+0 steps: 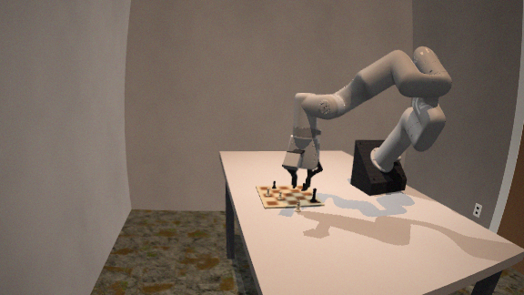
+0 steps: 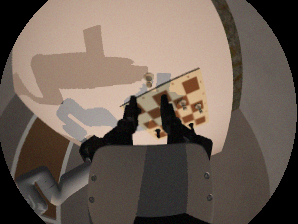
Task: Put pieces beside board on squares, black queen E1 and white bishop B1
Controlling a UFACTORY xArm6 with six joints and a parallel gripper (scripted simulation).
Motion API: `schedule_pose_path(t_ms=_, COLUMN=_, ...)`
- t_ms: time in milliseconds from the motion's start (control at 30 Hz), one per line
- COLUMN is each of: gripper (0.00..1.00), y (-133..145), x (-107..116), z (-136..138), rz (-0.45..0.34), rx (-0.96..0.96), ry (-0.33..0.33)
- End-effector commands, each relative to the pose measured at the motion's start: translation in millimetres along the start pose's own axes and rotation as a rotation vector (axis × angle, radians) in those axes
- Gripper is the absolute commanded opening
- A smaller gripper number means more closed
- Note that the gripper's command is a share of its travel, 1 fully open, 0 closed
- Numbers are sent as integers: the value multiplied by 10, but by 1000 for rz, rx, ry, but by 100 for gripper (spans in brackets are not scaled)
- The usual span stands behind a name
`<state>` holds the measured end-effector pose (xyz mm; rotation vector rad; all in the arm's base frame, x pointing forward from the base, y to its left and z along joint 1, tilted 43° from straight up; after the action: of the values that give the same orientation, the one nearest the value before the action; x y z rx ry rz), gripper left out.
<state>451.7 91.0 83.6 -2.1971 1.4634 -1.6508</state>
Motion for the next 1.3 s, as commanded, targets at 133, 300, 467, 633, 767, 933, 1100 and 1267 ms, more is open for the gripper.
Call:
schedule_pose_path(t_ms=133, gripper=37, y=-9, x=-92, z=9, rz=2, rx=1, ry=3)
schedule_pose_path(t_ms=300, gripper=37, y=-9, x=-170, z=10, rz=2, rx=1, ry=3)
schedule_pose_path(t_ms=467, gripper=37, y=-8, x=-236, z=10, rz=2, rx=1, ry=3)
schedule_pose_path(t_ms=633, gripper=37, y=-8, x=-277, z=10, rz=2, rx=1, ry=3)
schedule_pose_path(t_ms=767, gripper=37, y=-8, x=-300, z=11, rz=2, rx=1, ry=3)
schedule_pose_path(t_ms=933, gripper=37, y=-8, x=-322, z=11, rz=2, rx=1, ry=3)
schedule_pose_path(t_ms=1100, gripper=37, y=-8, x=-328, z=11, rz=2, rx=1, ry=3)
schedule_pose_path(t_ms=1267, gripper=37, y=-8, x=-328, z=11, rz=2, rx=1, ry=3)
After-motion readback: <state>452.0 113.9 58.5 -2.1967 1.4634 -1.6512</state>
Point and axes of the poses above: the point where the finger pads meet when closed, its own x axis back along the fingers, its own z axis across the jaws, y = z × x, the point moved 2 cm from there along x, back along the fingers, and after that the axes turned 4 degrees about -x, right-handed, at the moved point
